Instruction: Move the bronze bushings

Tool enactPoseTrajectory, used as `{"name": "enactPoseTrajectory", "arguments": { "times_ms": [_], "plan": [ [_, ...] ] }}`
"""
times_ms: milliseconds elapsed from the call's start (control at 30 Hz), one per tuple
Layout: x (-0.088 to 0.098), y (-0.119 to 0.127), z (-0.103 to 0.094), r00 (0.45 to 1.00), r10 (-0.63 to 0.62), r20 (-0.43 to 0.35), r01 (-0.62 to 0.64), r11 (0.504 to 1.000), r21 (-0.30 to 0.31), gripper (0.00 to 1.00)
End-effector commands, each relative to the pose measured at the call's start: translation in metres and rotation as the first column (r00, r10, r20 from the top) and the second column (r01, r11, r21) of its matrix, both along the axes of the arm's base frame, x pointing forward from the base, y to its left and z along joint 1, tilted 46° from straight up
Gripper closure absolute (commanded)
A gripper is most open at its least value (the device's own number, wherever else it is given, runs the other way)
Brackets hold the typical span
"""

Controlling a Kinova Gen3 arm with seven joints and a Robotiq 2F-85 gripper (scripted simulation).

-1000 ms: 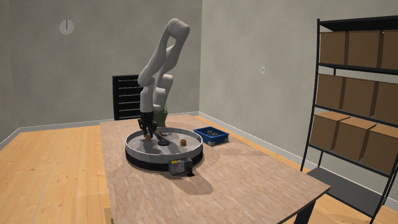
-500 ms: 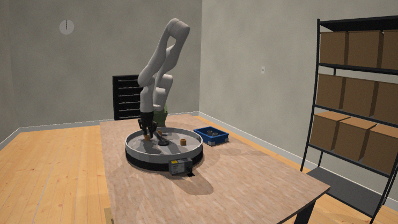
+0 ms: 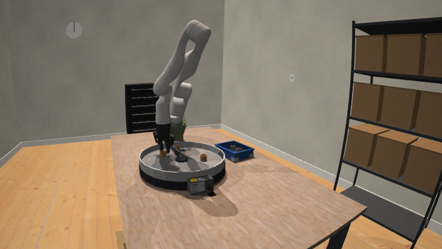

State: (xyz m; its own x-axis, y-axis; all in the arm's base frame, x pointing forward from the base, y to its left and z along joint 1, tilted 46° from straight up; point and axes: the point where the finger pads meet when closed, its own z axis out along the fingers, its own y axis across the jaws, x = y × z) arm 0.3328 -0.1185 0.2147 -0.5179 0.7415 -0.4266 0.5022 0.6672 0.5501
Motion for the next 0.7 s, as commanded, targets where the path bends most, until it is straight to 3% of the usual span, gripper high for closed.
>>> {"name": "enactPoseTrajectory", "arguments": {
  "times_ms": [0,667],
  "plan": [
    [-0.002,-0.001,0.004,1.0,0.002,0.008,-0.002,1.0,-0.004,0.6],
    [-0.026,-0.003,0.027,1.0,-0.011,0.028,0.011,1.0,-0.003,0.6]
  ]
}}
